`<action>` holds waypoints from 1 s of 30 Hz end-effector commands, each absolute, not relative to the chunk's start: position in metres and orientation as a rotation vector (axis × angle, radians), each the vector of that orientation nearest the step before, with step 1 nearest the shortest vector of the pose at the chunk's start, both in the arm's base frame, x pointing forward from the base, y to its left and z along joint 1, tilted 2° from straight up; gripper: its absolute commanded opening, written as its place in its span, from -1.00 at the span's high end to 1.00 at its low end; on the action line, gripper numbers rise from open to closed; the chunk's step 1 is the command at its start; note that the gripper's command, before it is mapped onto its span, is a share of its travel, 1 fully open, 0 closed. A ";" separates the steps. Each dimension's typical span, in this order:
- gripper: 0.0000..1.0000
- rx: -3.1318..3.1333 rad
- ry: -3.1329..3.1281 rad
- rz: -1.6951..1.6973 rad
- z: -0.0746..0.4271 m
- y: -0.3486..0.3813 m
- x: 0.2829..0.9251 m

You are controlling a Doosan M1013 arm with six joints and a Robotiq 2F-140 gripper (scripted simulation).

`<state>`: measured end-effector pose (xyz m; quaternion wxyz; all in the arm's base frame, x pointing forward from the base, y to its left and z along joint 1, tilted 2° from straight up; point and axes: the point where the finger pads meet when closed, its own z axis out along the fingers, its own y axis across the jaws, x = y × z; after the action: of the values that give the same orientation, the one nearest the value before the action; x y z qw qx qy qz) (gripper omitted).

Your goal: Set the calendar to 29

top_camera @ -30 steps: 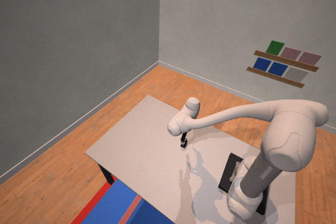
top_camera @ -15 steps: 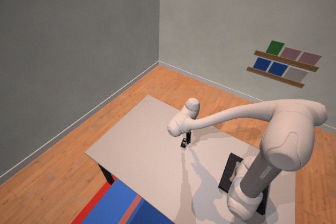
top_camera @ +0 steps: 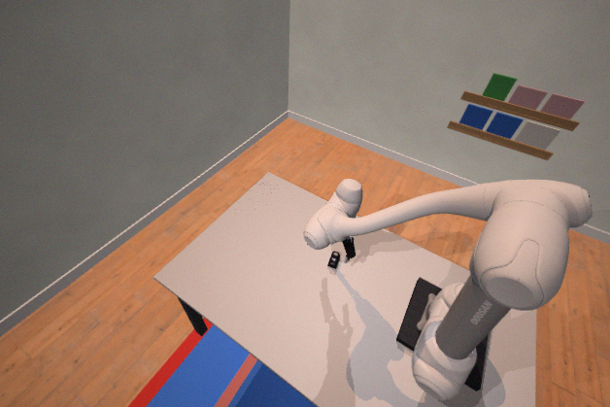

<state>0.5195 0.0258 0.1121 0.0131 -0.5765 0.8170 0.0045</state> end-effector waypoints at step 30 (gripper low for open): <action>0.30 -2.446 1.911 0.014 0.106 0.026 0.519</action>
<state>0.5195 0.0260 0.1061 0.0186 -0.7879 0.6155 0.0044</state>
